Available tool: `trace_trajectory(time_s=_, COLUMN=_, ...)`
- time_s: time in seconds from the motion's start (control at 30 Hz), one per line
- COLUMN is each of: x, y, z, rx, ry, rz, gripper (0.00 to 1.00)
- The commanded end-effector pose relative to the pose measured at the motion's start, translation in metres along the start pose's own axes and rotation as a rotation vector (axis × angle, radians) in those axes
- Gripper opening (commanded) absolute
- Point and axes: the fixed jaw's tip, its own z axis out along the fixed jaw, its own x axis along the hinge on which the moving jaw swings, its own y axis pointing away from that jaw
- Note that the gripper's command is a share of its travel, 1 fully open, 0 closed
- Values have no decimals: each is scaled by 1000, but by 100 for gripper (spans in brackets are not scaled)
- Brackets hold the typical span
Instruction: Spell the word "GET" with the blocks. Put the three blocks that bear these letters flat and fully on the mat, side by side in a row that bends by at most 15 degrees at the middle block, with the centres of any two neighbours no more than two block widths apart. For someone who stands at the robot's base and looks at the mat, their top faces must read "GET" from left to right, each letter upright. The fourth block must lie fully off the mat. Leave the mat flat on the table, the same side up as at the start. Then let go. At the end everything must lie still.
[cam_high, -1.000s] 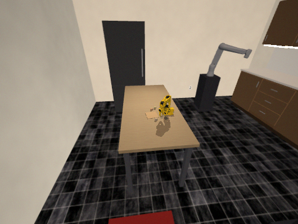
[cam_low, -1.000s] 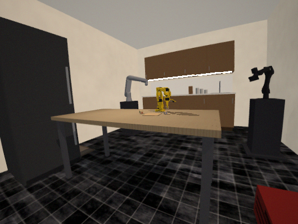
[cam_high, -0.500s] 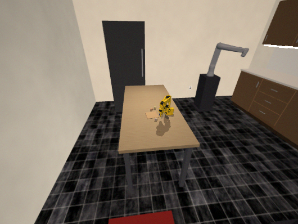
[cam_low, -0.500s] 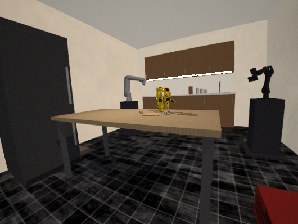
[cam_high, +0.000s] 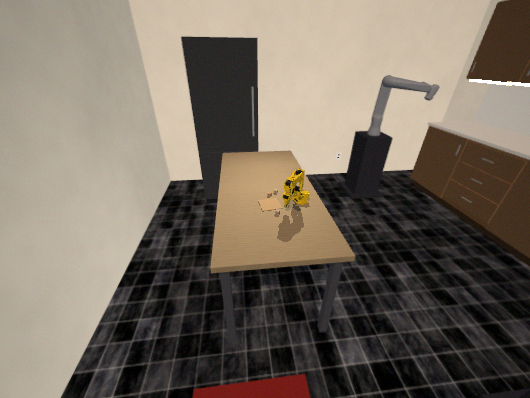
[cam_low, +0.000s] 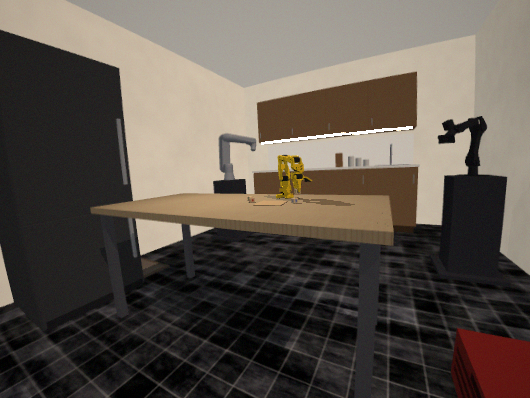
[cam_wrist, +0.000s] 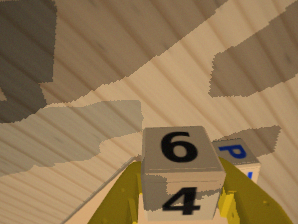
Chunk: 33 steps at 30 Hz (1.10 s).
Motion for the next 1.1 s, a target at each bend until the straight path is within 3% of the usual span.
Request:
trace_trajectory(time_s=0.0, x=0, y=-6, z=-8, rx=60, ry=-2, rz=-4, gripper=0)
trace_trajectory(time_s=1.07, x=2, y=-7, z=-2, rx=65, ry=-1, rz=-6, gripper=0)
